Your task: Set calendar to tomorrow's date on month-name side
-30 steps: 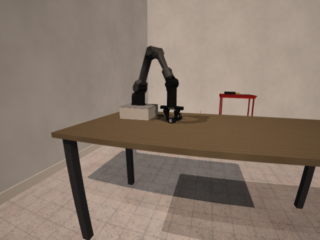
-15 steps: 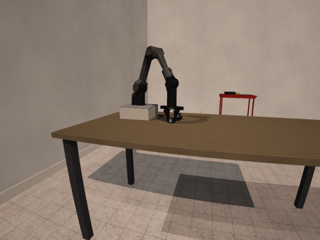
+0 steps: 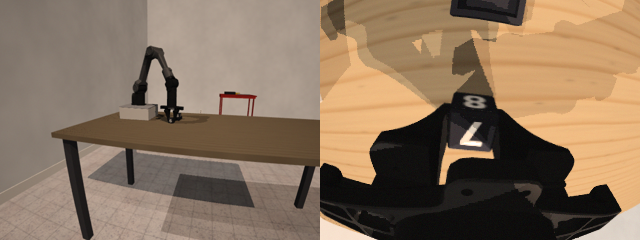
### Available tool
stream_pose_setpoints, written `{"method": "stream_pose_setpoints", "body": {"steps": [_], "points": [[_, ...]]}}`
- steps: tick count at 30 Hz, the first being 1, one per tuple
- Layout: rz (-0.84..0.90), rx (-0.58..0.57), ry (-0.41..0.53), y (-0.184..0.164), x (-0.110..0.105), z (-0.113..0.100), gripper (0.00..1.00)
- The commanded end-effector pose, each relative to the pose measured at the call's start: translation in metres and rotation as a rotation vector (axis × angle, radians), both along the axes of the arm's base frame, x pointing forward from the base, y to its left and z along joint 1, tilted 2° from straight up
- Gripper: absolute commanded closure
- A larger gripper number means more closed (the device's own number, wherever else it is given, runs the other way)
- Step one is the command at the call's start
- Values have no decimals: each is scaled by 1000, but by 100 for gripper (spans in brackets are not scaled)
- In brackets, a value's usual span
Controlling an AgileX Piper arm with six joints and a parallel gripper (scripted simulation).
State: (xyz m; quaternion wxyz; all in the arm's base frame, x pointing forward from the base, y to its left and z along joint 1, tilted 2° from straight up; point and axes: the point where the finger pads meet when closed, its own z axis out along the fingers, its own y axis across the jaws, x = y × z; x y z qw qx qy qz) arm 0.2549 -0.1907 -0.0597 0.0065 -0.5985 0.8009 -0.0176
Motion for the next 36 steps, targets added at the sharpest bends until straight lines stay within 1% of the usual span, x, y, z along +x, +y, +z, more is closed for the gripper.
{"method": "stream_pose_setpoints", "body": {"steps": [1,17,20,22,25,27,33,36], "points": [[0,1,1,0,0,-1,62],[0,1,1,0,0,0,62],[0,-1,-2,0,0,5,62],[0,-2,-4,-1,1,12,62],[-1,-2,-4,0,0,30,62],[-1,-2,-4,0,0,30,62],[-1,-3,-4,1,-2,75,62],[-1,-3,-4,1,-2,91,62]]}}
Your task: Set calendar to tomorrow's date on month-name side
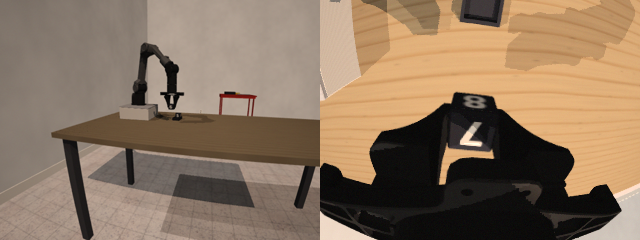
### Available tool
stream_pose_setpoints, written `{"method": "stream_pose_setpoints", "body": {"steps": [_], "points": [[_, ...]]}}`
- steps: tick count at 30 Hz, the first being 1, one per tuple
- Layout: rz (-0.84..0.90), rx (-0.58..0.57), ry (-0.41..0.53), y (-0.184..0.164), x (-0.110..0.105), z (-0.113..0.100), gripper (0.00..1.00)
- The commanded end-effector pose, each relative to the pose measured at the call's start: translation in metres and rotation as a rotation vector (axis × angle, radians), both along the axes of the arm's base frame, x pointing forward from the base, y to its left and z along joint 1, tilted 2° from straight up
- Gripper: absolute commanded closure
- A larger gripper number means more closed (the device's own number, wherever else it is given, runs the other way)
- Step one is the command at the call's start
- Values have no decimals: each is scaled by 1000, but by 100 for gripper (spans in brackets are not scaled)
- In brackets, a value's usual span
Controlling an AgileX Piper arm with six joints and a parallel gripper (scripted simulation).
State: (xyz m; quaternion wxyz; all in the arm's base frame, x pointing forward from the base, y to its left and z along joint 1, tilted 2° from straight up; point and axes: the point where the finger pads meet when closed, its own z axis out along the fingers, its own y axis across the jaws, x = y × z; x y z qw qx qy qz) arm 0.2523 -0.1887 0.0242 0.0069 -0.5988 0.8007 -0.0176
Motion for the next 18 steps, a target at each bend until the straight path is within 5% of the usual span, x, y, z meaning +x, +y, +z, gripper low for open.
{"method": "stream_pose_setpoints", "body": {"steps": [1,15,18], "points": [[-2,-3,-3,-1,0,11,62],[-1,0,1,1,0,16,62],[-1,0,1,35,11,20,62]]}}
